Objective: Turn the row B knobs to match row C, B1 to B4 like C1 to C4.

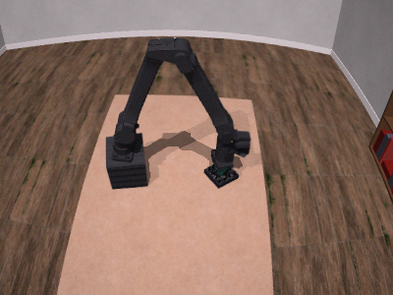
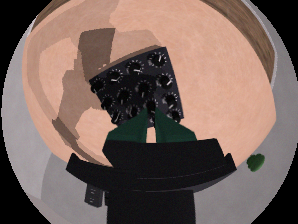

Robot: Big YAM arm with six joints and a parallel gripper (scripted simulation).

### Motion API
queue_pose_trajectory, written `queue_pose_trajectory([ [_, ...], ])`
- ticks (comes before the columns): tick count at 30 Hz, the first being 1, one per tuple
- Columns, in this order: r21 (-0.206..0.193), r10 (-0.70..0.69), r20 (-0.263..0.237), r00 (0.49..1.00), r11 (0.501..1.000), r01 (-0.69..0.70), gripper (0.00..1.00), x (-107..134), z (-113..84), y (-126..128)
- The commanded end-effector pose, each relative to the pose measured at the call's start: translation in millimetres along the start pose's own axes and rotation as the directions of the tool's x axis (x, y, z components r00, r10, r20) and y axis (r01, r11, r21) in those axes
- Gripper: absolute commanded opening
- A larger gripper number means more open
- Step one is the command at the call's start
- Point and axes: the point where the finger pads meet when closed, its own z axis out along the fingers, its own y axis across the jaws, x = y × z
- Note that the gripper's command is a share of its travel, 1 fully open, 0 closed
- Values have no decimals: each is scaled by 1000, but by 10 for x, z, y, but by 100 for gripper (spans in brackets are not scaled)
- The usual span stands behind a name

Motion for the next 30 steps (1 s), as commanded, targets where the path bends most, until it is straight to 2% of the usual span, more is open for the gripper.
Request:
queue_pose_trajectory([
  [1, -4, -100, 26, 995, 995, 100, 7, -134, 12, -23],
  [16, 1, -290, 26, 957, 957, 291, 7, -133, 13, -22],
  [30, 2, -348, 26, 937, 937, 348, 7, -133, 13, -22],
])
